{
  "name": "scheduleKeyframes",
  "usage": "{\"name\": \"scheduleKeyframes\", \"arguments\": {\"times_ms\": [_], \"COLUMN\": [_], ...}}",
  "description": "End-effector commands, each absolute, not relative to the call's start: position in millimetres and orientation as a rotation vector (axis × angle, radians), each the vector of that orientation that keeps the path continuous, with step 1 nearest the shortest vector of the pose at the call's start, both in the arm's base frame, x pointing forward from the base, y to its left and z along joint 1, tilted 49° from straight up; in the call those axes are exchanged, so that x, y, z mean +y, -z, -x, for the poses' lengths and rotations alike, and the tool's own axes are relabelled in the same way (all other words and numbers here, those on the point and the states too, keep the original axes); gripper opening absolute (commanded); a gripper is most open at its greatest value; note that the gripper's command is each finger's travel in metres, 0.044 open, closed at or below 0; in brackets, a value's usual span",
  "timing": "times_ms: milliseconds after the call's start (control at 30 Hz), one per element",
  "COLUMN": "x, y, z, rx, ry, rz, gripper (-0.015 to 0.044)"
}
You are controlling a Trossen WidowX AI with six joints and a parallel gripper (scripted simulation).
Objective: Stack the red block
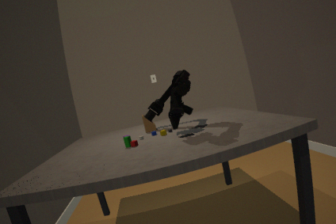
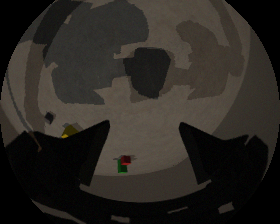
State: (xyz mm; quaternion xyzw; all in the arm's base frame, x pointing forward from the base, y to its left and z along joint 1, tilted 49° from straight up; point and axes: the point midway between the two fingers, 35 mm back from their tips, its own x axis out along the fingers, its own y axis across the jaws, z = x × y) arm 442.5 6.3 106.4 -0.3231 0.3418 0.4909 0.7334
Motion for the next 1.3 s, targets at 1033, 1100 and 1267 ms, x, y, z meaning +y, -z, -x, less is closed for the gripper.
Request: {"name": "scheduleKeyframes", "arguments": {"times_ms": [1033, 1100, 1267], "x": [-163, -154, -138], "y": [51, 59, 71], "z": [-372, -374, -377], "rx": [0.913, 0.912, 0.911], "ry": [-1.074, -1.074, -1.075], "rz": [0.053, 0.052, 0.052], "gripper": [0.0440, 0.0440, 0.0440]}}
